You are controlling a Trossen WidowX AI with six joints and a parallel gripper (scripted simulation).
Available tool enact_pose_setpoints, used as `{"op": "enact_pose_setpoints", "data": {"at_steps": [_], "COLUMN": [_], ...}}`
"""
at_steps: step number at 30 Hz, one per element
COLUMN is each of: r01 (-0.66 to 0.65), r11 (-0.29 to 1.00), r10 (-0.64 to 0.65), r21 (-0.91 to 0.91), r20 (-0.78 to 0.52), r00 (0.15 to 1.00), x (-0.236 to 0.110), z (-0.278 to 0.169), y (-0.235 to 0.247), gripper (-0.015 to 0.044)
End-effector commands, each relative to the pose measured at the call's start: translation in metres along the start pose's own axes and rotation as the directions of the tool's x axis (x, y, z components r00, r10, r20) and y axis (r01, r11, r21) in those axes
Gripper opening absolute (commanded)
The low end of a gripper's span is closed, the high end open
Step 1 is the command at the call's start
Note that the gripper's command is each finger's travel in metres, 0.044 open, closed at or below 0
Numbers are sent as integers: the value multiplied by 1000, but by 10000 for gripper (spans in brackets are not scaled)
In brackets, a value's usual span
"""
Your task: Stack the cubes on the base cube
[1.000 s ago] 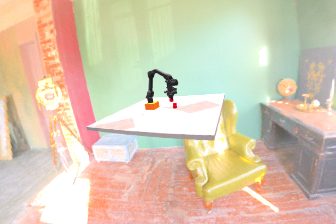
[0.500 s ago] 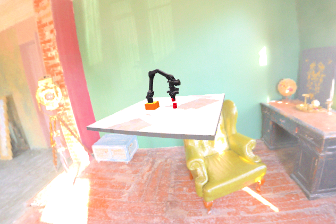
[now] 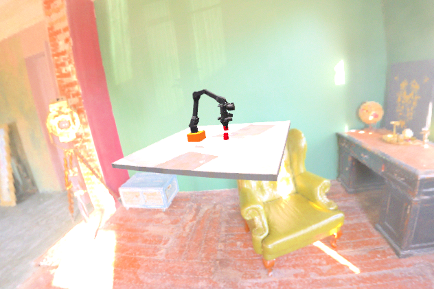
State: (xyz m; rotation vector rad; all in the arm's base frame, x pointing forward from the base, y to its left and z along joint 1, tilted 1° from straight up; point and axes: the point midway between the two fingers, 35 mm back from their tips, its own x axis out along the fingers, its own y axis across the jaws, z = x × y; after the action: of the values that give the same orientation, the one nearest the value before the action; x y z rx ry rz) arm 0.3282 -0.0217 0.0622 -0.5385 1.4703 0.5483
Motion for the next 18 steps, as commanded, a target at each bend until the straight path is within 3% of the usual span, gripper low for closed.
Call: {"op": "enact_pose_setpoints", "data": {"at_steps": [1, 18], "r01": [1, -5], "r11": [1000, 998], "r10": [-1, 4], "r21": [14, 67], "r20": [1, 5], "r00": [1000, 1000], "x": [2, 13], "z": [8, 37], "y": [11, 57], "gripper": [105, 105]}}
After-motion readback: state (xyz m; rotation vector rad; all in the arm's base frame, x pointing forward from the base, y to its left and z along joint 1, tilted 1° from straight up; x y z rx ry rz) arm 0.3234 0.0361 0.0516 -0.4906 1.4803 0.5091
